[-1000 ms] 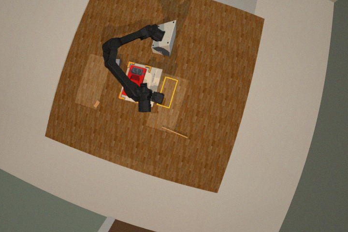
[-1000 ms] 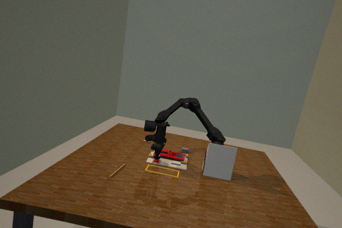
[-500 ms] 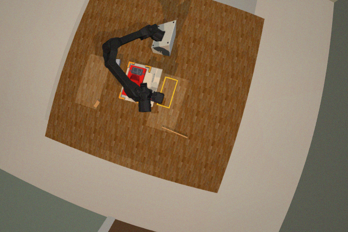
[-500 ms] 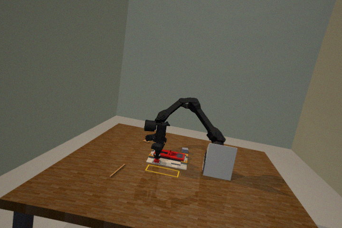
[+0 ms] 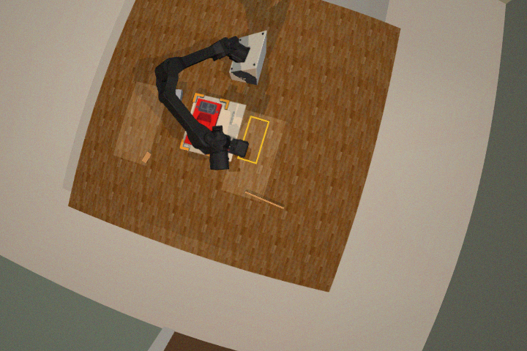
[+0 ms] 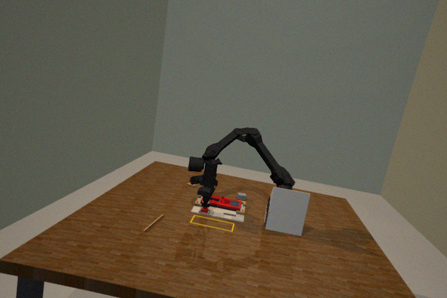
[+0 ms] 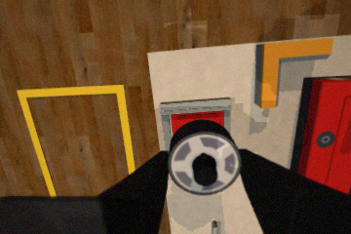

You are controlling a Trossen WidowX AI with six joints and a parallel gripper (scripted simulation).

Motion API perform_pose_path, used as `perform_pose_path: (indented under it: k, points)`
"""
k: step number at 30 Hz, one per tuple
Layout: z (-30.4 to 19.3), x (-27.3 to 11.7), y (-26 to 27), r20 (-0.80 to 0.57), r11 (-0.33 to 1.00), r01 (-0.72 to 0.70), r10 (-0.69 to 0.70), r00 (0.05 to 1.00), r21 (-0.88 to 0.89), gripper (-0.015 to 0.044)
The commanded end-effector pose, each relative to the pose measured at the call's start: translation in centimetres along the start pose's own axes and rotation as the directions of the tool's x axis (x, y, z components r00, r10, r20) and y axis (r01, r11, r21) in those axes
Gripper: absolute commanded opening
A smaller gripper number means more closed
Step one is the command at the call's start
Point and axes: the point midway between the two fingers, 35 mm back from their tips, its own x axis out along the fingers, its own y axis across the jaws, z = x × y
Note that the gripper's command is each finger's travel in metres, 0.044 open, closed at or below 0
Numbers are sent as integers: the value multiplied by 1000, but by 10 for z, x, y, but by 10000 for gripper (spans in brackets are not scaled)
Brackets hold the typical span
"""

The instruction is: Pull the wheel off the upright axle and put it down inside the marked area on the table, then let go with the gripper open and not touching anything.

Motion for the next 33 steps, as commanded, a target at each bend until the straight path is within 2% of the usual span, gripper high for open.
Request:
perform_pose_path:
  k: [1, 33]
  points:
    - [1, -7, 1, 8, 1000, -2, 2, 1000, -3, 0]
    - [0, -18, 1, 10, 1000, -2, 2, 1000, -6, 0]
